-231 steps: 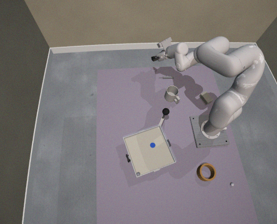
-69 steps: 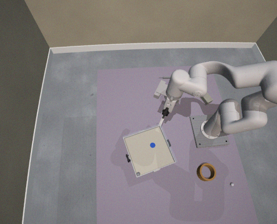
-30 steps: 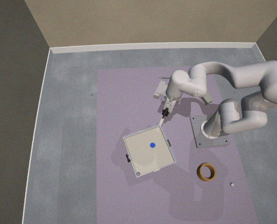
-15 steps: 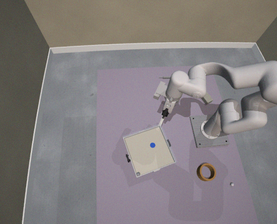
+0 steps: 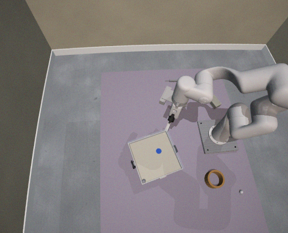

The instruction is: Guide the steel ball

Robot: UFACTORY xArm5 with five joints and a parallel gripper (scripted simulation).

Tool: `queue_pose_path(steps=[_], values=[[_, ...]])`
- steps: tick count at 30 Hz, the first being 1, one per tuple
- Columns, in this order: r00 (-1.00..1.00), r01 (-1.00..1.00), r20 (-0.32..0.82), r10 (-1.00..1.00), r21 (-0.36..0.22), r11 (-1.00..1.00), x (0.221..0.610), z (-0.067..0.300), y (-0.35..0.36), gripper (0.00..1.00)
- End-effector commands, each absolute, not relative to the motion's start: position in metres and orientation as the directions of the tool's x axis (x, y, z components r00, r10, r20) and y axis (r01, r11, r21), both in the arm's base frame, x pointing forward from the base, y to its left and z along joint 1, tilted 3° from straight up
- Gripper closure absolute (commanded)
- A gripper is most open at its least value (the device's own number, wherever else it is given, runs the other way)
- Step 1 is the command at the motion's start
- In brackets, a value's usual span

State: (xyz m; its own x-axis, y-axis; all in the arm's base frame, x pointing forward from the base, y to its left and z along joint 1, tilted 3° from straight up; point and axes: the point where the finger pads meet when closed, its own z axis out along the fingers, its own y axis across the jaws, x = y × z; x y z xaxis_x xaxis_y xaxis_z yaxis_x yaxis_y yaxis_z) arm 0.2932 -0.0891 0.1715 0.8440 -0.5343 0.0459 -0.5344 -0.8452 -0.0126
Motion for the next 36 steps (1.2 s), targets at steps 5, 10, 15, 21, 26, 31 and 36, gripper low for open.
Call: queue_pose_path(steps=[5,10,15,21,26,31,36], values=[[0.844,-0.534,0.049,-0.534,-0.014,-0.845,0.295,0.164,-0.09,0.38],[0.844,-0.534,0.05,-0.534,-0.014,-0.845,0.295,0.162,-0.09,0.38],[0.844,-0.534,0.05,-0.534,-0.014,-0.845,0.295,0.159,-0.09,0.38],[0.844,-0.534,0.05,-0.534,-0.014,-0.845,0.295,0.157,-0.09,0.38],[0.844,-0.534,0.05,-0.534,-0.014,-0.845,0.295,0.156,-0.09,0.38],[0.844,-0.534,0.05,-0.534,-0.014,-0.845,0.295,0.156,-0.09,0.38],[0.844,-0.534,0.05,-0.534,-0.014,-0.845,0.295,0.156,-0.09,0.38]])
